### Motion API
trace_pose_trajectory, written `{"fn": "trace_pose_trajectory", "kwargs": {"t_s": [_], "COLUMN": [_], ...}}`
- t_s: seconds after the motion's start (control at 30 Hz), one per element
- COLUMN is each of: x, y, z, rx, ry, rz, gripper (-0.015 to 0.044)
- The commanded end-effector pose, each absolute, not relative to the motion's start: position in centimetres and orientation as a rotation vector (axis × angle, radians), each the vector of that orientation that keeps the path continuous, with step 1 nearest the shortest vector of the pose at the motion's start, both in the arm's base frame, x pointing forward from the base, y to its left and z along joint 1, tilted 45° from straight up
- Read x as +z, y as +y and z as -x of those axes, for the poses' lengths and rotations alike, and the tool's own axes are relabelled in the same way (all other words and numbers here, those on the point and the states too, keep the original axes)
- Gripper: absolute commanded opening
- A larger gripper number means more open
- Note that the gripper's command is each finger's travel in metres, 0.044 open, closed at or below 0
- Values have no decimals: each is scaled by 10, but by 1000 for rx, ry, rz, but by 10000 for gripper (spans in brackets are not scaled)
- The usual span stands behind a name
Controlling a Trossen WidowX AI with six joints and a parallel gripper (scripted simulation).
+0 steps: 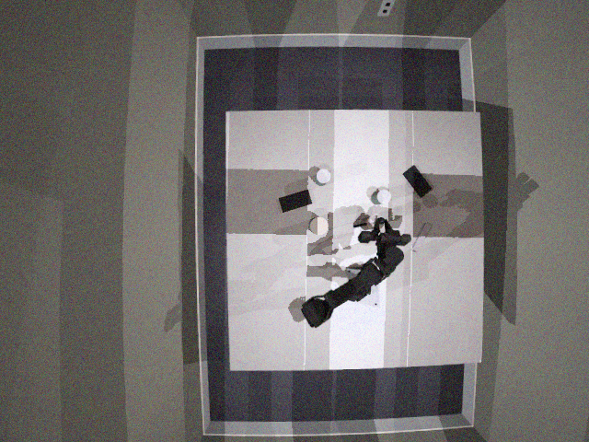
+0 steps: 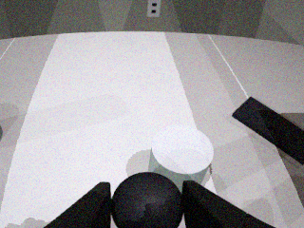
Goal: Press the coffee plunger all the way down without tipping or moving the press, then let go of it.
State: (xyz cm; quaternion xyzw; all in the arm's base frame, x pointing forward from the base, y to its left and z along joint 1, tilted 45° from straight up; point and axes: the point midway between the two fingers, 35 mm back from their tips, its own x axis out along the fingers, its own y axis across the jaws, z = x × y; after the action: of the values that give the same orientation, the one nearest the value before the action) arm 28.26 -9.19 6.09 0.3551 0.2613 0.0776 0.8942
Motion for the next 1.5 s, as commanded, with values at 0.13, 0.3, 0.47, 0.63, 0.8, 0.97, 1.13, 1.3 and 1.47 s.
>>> {"fn": "trace_pose_trajectory", "kwargs": {"t_s": [0.13, 0.3, 0.47, 0.63, 0.8, 0.97, 1.13, 1.3, 1.47], "x": [47, 46, 46, 46, 45, 45, 48, 48, 48], "y": [-78, -79, -79, -80, -80, -80, -84, -84, -84], "z": [-282, -285, -286, -287, -287, -288, -288, -288, -288], "rx": [167, 168, 168, 168, 168, 168, 163, 163, 163], "ry": [577, 577, 577, 577, 577, 577, 563, 563, 563], "rz": [-770, -769, -769, -769, -769, -769, -759, -759, -759], "gripper": [117, 117, 117, 117, 117, 117, 117, 117, 222]}}
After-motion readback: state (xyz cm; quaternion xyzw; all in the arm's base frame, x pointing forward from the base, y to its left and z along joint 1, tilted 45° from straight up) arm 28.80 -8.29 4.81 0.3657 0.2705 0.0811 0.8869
